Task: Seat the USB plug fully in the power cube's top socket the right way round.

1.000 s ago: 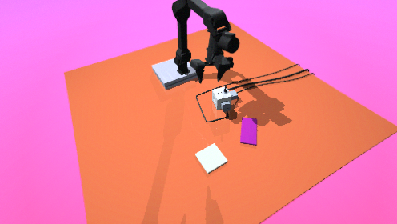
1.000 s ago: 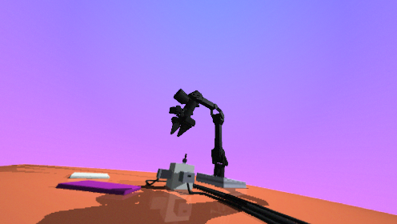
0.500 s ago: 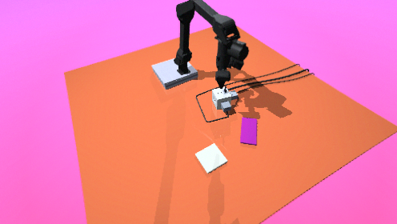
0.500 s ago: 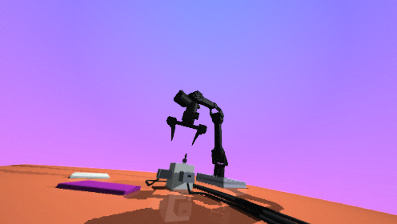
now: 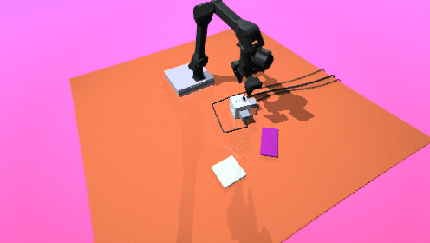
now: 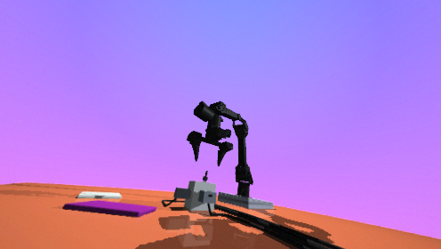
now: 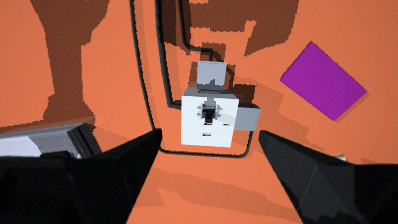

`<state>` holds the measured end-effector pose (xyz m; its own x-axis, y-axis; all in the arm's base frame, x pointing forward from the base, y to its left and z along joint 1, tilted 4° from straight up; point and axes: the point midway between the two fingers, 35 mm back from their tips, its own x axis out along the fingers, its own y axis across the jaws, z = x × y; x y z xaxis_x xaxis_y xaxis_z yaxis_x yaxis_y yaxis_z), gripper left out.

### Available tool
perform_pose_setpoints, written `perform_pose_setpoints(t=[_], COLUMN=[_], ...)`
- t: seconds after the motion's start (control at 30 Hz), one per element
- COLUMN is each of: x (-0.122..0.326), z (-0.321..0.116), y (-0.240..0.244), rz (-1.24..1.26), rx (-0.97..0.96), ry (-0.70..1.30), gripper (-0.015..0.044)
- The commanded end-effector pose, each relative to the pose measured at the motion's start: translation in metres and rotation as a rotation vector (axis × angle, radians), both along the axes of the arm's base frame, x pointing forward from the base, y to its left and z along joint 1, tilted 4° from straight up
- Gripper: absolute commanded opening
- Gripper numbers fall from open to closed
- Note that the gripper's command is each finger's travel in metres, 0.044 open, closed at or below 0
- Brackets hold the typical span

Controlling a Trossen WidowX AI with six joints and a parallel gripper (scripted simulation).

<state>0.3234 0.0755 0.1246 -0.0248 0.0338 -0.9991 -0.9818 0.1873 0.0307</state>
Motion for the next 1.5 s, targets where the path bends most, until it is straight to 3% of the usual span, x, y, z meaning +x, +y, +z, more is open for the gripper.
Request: perform_pose_setpoints(t=[0.0, 1.1, 1.47], x=[0.000, 0.000, 0.000], z=[-0.001, -0.030, -0.028], y=[0.002, 0.004, 0.003], rz=[0.008, 0.008, 0.010], rx=[0.007, 0.008, 0.002], ry=[0.000, 0.000, -0.002], gripper=[0.0440, 0.0440, 0.0151])
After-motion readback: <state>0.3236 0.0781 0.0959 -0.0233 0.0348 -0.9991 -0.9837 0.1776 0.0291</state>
